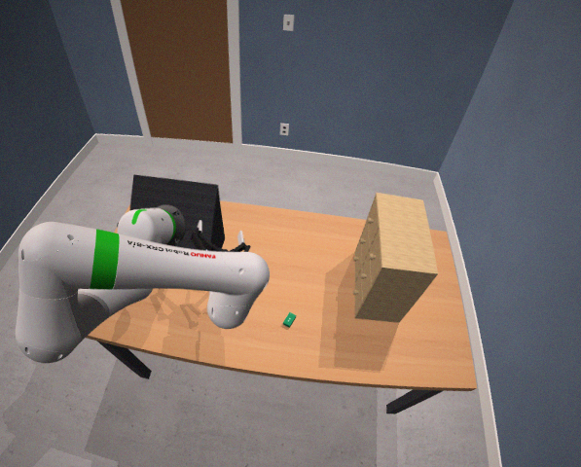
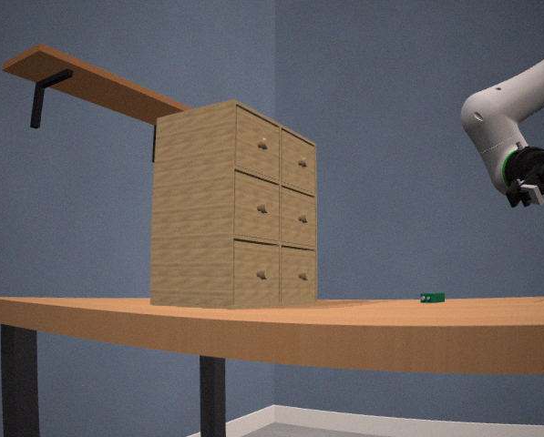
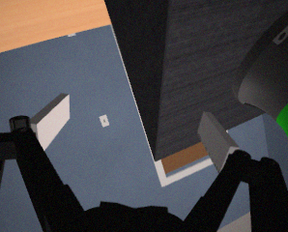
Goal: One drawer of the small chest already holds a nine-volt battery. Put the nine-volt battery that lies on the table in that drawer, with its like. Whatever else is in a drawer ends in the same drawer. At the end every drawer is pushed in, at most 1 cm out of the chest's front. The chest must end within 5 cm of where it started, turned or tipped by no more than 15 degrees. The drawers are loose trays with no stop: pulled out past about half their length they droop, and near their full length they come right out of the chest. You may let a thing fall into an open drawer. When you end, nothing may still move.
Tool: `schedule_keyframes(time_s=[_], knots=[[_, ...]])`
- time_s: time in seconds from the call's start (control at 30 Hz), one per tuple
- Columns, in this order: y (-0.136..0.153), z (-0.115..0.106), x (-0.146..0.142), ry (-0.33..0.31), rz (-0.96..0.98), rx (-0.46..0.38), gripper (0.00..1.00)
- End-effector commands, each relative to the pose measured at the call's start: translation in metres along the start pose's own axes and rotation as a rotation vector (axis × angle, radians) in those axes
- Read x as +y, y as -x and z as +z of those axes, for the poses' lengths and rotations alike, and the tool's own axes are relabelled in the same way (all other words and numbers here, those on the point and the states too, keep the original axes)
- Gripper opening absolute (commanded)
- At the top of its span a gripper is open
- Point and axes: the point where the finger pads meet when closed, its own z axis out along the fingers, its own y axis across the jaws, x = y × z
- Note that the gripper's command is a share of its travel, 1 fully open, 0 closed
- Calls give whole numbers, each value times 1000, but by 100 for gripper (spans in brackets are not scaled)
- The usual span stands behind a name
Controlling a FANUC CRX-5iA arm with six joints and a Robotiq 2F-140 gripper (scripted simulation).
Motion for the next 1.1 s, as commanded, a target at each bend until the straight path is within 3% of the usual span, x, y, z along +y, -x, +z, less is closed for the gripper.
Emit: schedule_keyframes(time_s=[0.0,0.63,0.77,0.87,0.97,1.0,1.07], knots=[[0,0,0,0,0,0,100],[-1,-2,-1,7,-23,17,100],[-6,-24,-12,74,-215,168,100],[-1,-63,-37,128,-354,281,100],[7,-80,-50,176,-480,386,100],[19,-98,-63,193,-520,422,100],[19,-98,-63,209,-563,457,100]])
